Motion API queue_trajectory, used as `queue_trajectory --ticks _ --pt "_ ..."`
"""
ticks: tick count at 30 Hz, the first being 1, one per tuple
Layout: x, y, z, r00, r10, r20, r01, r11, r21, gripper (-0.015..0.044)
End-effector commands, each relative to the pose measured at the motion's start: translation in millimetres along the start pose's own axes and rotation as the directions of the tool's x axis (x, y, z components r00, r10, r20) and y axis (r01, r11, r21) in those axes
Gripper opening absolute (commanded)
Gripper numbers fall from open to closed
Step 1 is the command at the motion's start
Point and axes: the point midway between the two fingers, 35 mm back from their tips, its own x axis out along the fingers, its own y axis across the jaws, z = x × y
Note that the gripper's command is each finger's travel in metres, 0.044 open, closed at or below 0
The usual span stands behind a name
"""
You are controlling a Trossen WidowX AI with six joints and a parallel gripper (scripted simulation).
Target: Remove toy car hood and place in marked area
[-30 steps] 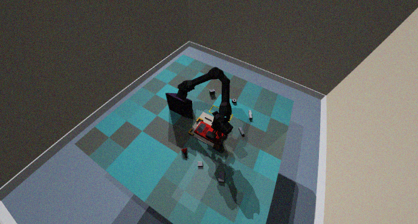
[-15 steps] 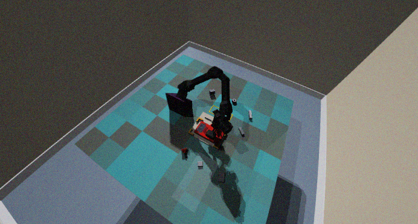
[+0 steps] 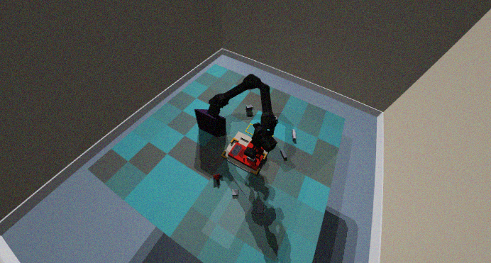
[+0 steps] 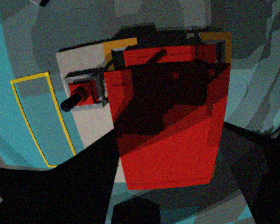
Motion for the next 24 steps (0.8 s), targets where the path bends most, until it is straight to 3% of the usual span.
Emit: queue_trajectory --ticks 1,24 --pt "-3 19 2 1.000 -0.003 0.007 0.003 1.000 0.000 0.0000" --pt "-9 123 -12 1.000 -0.008 0.009 0.008 1.000 -0.003 0.0000"
